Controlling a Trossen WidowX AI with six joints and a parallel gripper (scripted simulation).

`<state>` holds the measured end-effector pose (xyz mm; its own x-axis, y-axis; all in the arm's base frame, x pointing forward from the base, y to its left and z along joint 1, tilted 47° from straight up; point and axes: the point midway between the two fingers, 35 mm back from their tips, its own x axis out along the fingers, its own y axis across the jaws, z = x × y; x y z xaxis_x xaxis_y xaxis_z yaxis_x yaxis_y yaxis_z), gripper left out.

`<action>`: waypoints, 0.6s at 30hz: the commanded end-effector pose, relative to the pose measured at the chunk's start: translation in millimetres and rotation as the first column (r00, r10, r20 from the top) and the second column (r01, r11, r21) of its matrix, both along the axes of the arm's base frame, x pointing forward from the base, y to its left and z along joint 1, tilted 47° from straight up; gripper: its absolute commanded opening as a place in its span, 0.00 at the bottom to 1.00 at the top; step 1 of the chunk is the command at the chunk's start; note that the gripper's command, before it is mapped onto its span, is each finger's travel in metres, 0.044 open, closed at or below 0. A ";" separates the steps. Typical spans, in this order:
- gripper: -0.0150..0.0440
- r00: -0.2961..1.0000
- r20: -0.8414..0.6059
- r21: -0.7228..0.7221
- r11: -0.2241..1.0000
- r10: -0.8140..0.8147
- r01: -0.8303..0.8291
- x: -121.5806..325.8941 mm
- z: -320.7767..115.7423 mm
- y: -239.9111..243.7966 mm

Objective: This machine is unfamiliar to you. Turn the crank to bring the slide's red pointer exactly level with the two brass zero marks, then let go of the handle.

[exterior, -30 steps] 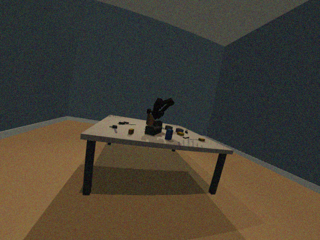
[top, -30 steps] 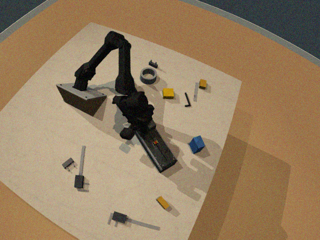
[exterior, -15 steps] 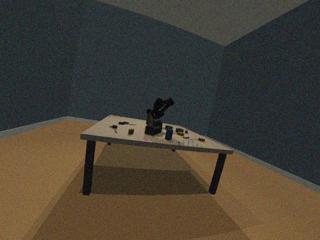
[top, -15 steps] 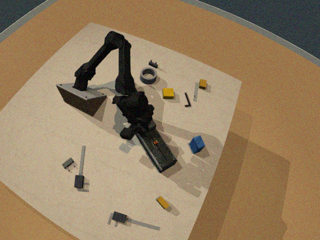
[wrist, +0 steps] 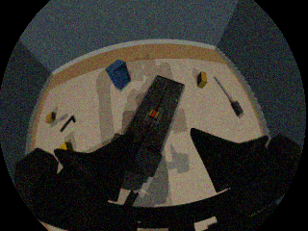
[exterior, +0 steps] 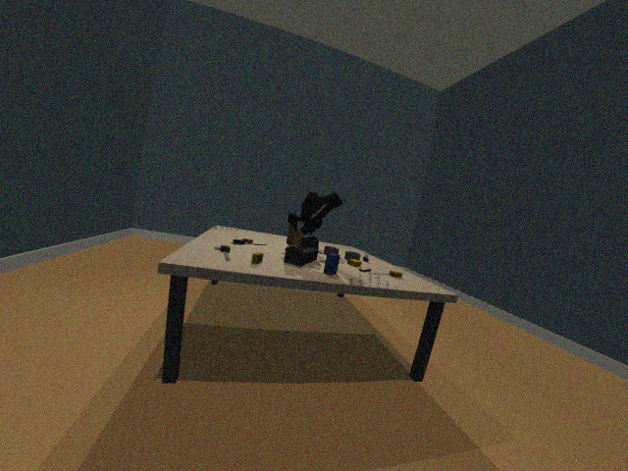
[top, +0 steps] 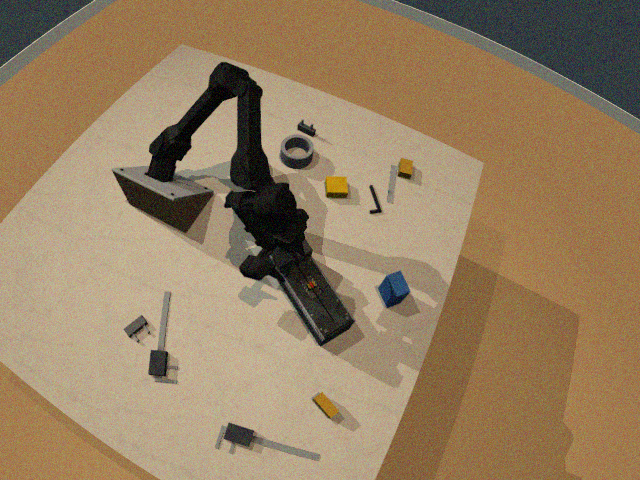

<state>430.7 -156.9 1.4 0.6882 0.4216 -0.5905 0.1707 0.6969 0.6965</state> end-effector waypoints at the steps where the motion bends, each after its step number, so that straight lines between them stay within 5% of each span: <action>1: 0.78 1.000 0.000 0.000 1.000 0.000 0.000 -0.1 0.0 -0.2; 13: 0.25 1.000 0.000 0.000 1.000 0.000 0.000 -0.1 0.0 -0.2; 18: 0.25 1.000 0.000 0.000 1.000 0.000 0.000 -0.1 0.0 -0.2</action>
